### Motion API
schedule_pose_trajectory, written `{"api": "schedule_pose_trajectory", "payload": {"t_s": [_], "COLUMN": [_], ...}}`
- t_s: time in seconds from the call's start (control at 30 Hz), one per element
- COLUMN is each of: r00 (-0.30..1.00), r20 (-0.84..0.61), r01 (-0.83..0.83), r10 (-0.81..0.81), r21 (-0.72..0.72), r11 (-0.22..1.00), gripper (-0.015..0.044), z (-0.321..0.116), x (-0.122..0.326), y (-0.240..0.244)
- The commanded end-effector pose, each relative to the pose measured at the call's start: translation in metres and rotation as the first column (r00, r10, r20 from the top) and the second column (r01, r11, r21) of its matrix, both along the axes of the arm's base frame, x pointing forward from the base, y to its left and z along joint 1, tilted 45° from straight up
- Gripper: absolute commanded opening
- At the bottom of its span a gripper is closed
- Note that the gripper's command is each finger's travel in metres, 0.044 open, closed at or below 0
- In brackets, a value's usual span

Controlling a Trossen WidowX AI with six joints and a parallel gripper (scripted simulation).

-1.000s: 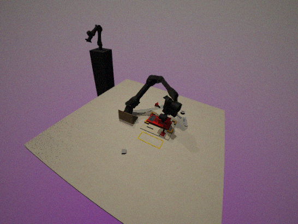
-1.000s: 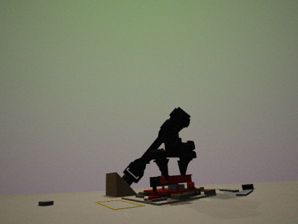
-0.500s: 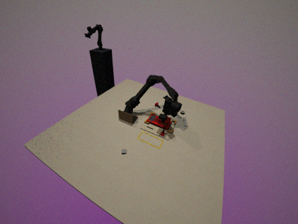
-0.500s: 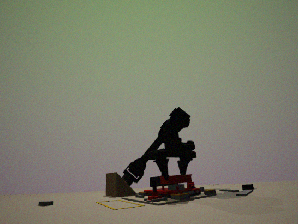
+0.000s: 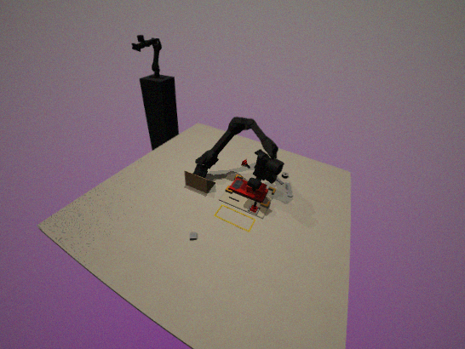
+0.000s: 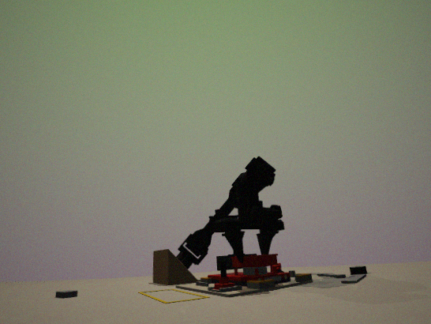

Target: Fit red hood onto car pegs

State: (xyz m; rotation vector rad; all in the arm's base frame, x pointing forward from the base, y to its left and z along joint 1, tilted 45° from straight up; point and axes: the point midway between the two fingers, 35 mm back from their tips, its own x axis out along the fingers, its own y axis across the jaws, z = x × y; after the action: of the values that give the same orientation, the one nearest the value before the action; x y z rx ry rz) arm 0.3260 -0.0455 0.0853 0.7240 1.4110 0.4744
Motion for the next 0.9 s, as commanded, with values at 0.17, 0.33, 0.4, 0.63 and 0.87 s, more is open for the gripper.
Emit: {"api": "schedule_pose_trajectory", "payload": {"t_s": [0.17,0.33,0.4,0.63,0.87], "r00": [1.000,1.000,1.000,1.000,1.000], "r20": [0.001,0.001,0.001,0.001,0.001], "r01": [0.004,0.004,0.004,0.004,0.003], "r10": [-0.004,-0.004,-0.004,-0.004,-0.003], "r21": [0.002,0.002,0.002,0.002,0.002], "r11": [1.000,1.000,1.000,1.000,1.000], "gripper": [0.0000,0.0000,0.0000,0.0000,0.0000], "z": [-0.0016,-0.0028,-0.0032,-0.0043,-0.0030], "x": [0.0008,0.0011,0.0011,0.0013,0.0011], "y": [0.0020,0.0031,0.0036,0.0046,0.0033]}}
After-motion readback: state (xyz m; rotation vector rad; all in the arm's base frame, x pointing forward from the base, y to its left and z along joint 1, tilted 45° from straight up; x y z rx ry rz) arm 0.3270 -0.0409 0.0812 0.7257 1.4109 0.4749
